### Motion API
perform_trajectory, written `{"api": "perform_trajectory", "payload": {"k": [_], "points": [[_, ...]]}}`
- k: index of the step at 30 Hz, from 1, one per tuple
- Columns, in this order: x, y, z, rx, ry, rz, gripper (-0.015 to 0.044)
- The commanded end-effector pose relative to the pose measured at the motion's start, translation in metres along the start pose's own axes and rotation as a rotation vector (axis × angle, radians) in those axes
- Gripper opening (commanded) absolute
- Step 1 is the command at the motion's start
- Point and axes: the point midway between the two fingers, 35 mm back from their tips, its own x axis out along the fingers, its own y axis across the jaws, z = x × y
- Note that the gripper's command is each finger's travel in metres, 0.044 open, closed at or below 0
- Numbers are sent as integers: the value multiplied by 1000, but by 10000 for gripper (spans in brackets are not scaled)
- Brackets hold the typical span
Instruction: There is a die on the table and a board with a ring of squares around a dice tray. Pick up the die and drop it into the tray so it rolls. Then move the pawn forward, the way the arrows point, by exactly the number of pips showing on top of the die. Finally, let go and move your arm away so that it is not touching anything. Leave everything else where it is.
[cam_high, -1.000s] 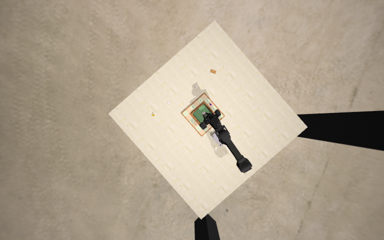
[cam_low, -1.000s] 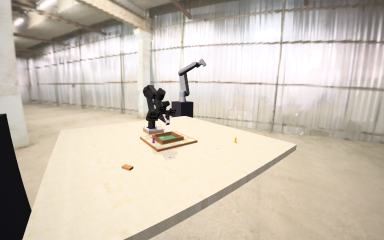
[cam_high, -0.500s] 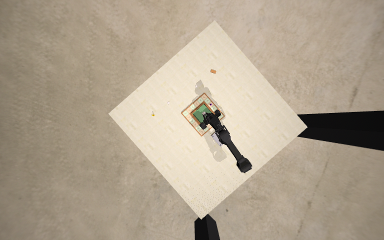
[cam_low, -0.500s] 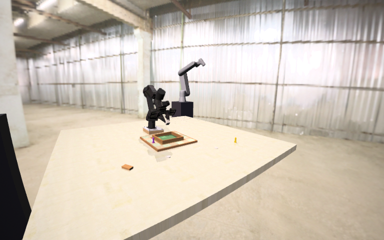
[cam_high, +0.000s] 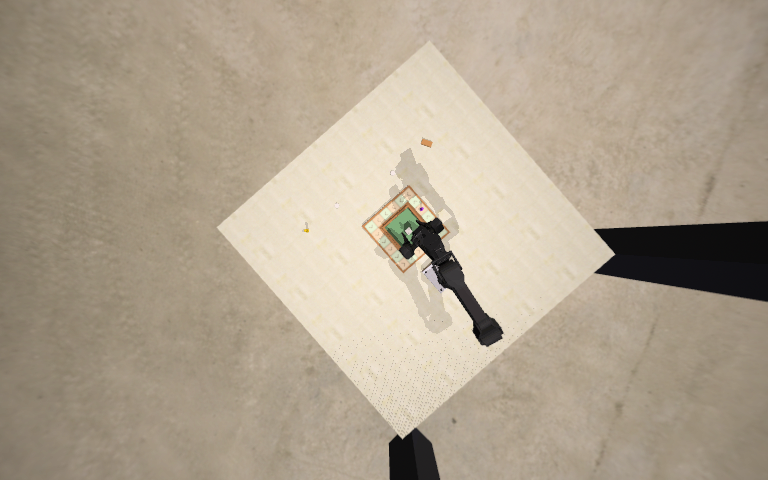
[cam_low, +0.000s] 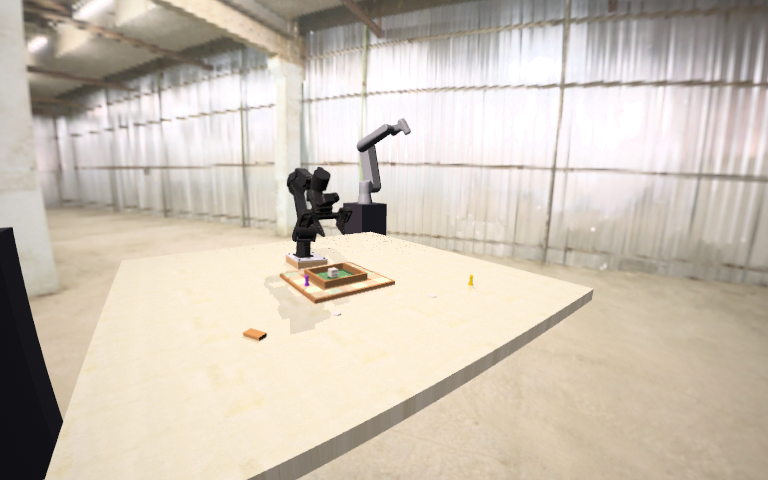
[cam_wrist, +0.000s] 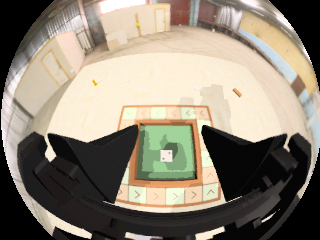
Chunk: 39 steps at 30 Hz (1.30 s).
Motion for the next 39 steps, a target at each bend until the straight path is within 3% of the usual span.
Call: {"api": "perform_trajectory", "payload": {"k": [1, 4, 19, 21, 23, 32, 39], "points": [[-7, 1, 7, -4, 1, 6, 440], [-3, 1, 5, 1, 80, 7, 440], [41, 2, -14, -7, 816, 5, 440], [42, 2, -15, -10, 844, 4, 440], [37, 3, -10, 1, 746, 8, 440], [80, -108, -17, -251, 837, 101, 204], [80, -111, -19, -257, 839, 104, 200]]}}
